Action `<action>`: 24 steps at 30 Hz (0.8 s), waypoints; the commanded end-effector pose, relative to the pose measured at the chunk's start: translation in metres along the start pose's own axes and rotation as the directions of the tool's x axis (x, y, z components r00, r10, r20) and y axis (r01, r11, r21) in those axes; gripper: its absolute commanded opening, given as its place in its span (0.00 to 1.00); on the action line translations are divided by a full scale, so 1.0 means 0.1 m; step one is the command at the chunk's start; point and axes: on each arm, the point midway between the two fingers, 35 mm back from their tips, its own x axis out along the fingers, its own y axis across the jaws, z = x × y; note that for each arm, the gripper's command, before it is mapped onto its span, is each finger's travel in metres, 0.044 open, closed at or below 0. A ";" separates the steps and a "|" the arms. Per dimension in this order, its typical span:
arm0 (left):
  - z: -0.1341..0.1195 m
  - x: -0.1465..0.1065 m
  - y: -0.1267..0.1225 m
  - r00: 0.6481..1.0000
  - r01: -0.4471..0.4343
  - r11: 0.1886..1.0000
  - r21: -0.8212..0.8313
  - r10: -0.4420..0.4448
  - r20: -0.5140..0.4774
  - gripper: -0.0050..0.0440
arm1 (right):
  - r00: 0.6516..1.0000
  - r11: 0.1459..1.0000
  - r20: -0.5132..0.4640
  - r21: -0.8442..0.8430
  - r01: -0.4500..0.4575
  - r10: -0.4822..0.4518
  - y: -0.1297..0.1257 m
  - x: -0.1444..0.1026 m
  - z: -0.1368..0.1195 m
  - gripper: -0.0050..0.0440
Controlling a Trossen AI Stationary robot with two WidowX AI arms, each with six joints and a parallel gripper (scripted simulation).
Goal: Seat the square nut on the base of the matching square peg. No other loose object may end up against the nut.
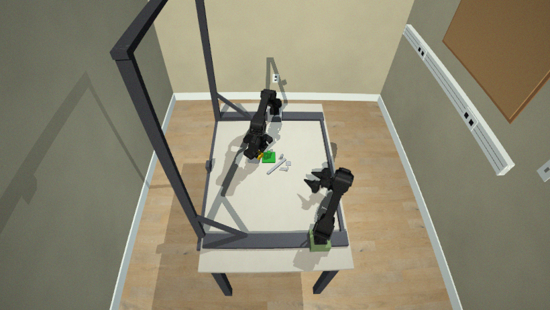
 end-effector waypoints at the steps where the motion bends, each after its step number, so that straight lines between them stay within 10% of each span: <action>1: -0.01 -0.18 -0.03 0.999 -0.045 0.999 0.004 0.045 -0.024 0.43 | 1.000 0.999 0.021 -0.029 0.020 -0.019 0.00 0.00 0.08 1.00; 24: -0.05 -0.13 -0.76 0.999 -0.035 0.999 0.003 0.035 -0.022 0.43 | 0.988 0.980 0.137 -0.176 0.093 -0.070 0.04 -0.06 0.41 1.00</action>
